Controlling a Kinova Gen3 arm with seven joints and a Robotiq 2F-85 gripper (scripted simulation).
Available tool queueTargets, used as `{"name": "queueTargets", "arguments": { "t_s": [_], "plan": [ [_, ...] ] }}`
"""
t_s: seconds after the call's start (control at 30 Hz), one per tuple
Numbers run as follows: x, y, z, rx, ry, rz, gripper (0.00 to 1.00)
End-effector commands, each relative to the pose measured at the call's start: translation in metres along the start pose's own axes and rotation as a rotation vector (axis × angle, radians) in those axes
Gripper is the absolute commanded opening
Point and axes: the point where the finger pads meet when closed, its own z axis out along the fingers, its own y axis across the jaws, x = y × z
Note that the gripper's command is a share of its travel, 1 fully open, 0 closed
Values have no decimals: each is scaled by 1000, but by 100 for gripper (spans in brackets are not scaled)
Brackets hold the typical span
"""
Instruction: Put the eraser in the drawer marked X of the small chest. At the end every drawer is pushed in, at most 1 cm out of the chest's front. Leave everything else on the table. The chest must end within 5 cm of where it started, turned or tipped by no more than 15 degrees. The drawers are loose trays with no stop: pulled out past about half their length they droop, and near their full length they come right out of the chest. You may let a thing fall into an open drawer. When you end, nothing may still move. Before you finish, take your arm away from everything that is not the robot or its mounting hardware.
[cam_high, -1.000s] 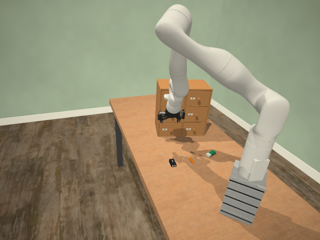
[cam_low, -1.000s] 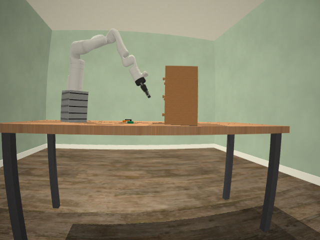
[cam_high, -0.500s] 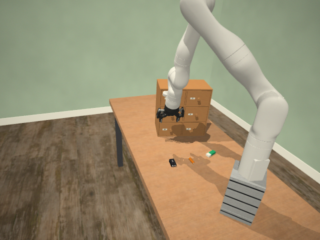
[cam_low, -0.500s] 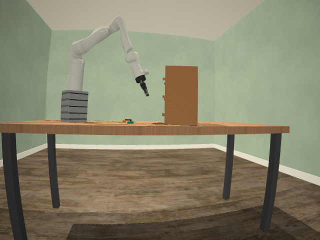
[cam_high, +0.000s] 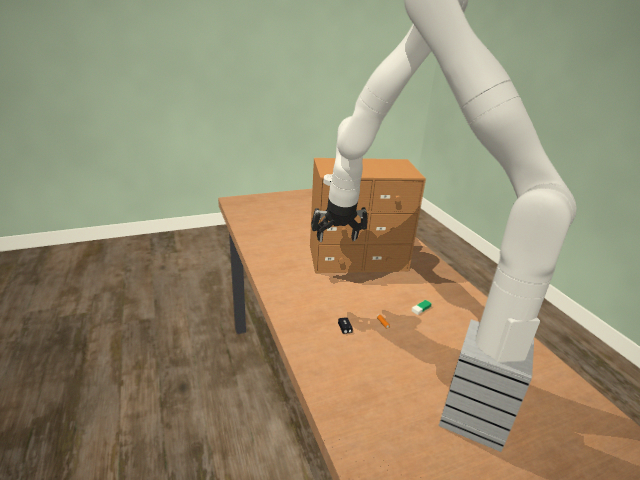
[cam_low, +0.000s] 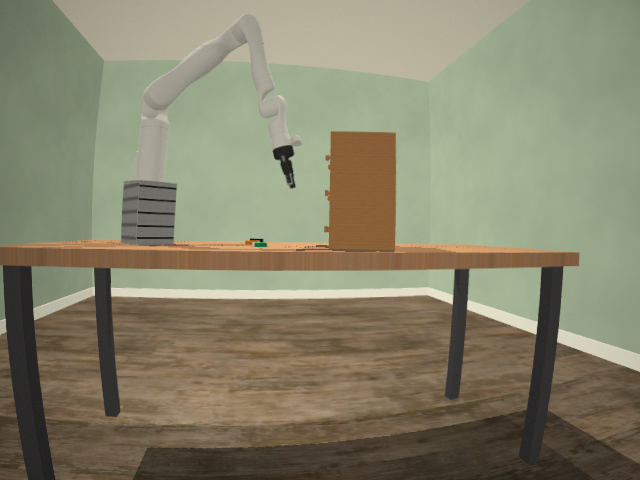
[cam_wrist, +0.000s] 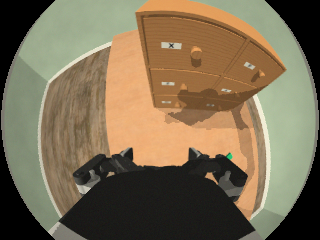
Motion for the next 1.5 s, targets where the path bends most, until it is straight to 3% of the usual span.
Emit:
{"name": "queueTargets", "arguments": {
  "t_s": [0.0,0.47,1.47],
  "plan": [
    [14,13,-1,-6,-16,38,100],
    [9,13,-11,-4,-128,39,100],
    [4,13,-23,-2,-246,39,100]
  ]
}}
